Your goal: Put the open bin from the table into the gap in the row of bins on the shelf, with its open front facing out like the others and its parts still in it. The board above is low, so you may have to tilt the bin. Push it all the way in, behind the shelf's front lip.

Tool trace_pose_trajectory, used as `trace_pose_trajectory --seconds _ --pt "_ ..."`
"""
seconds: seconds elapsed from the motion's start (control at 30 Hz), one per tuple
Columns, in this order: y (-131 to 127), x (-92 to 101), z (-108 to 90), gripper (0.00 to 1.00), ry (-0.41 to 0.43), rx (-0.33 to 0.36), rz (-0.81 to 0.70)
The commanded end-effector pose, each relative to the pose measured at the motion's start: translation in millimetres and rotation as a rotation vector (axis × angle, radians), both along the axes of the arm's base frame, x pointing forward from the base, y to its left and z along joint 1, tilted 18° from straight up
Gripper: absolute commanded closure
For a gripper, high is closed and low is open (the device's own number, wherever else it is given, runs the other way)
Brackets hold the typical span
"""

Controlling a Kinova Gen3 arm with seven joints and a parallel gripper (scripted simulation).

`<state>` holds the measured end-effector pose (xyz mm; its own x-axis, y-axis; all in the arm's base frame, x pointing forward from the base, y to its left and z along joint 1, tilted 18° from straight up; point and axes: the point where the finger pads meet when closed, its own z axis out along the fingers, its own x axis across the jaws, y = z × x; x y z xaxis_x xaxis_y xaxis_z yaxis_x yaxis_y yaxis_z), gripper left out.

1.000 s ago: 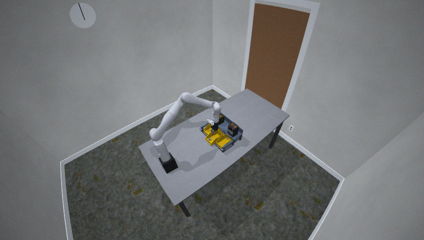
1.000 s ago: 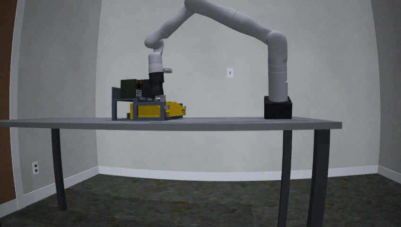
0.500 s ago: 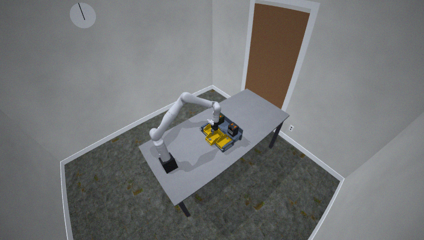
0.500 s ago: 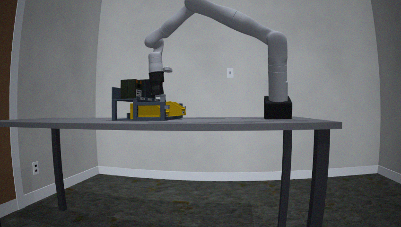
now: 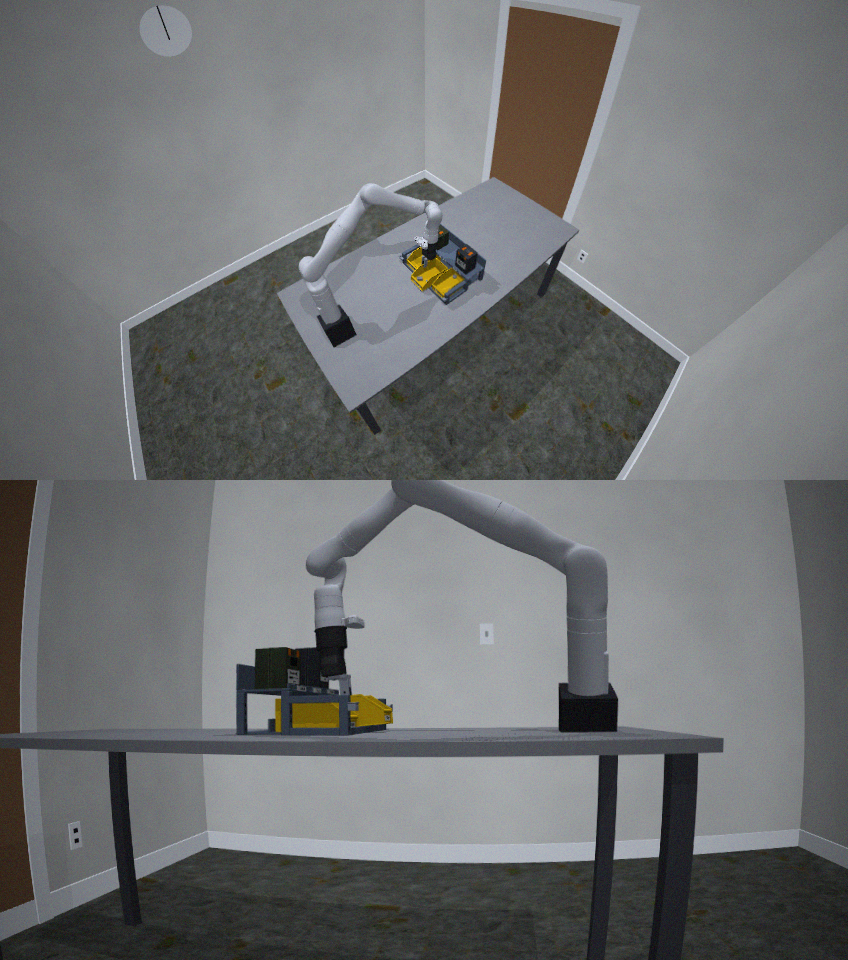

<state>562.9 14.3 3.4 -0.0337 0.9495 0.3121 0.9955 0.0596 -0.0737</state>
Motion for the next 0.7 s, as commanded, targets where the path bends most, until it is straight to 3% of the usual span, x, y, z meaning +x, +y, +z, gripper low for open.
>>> trace_pose_trajectory --seconds 0.0,0.67 --pt "-2.1 2.1 6.2 0.68 -0.007 -0.001 -0.002" --pt "-11.4 1.9 34.3 0.68 -0.007 -0.001 -0.002"
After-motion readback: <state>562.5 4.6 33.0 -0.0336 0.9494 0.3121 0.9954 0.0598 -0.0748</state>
